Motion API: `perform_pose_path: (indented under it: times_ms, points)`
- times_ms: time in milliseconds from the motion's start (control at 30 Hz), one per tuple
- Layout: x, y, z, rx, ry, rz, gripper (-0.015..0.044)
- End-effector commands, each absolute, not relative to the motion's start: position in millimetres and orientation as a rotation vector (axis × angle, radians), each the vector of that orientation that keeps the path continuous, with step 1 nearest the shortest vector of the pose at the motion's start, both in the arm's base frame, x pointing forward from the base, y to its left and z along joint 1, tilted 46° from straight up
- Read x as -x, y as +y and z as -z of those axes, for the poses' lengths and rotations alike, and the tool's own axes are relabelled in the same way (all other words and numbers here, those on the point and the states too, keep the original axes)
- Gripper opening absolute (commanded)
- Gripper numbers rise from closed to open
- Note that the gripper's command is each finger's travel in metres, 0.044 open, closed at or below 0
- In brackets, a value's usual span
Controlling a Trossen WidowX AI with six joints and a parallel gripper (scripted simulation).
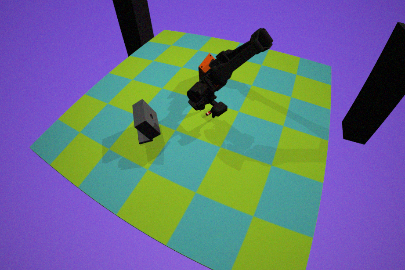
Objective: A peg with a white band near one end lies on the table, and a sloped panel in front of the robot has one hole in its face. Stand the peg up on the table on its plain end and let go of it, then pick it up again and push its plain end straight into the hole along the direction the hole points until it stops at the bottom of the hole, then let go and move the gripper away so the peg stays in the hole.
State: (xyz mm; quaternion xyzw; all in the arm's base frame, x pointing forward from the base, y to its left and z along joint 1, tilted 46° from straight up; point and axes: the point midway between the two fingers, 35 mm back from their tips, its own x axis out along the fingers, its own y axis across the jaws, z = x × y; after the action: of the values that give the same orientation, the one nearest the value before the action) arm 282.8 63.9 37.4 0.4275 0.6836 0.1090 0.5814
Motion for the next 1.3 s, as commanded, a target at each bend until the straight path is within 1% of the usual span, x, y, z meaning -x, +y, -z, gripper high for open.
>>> perform_pose_path:
  times_ms: [0, 167, 200, 433, 733, 1267]
  points:
    - [-283.0, 64.7, -37.5, -1.005, 1.596, -0.257, 0.0256]
    - [-283.0, 64.7, -37.5, -1.005, 1.596, -0.257, 0.0125]
    - [-283.0, 64.7, -37.5, -1.005, 1.596, -0.257, 0.0110]
    - [-283.0, 64.7, -37.5, -1.005, 1.596, -0.257, 0.0110]
    - [-283.0, 64.7, -37.5, -1.005, 1.596, -0.257, 0.0050]
    - [-279.0, 60.6, -43.2, -0.998, 1.504, -0.200, 0.0049]
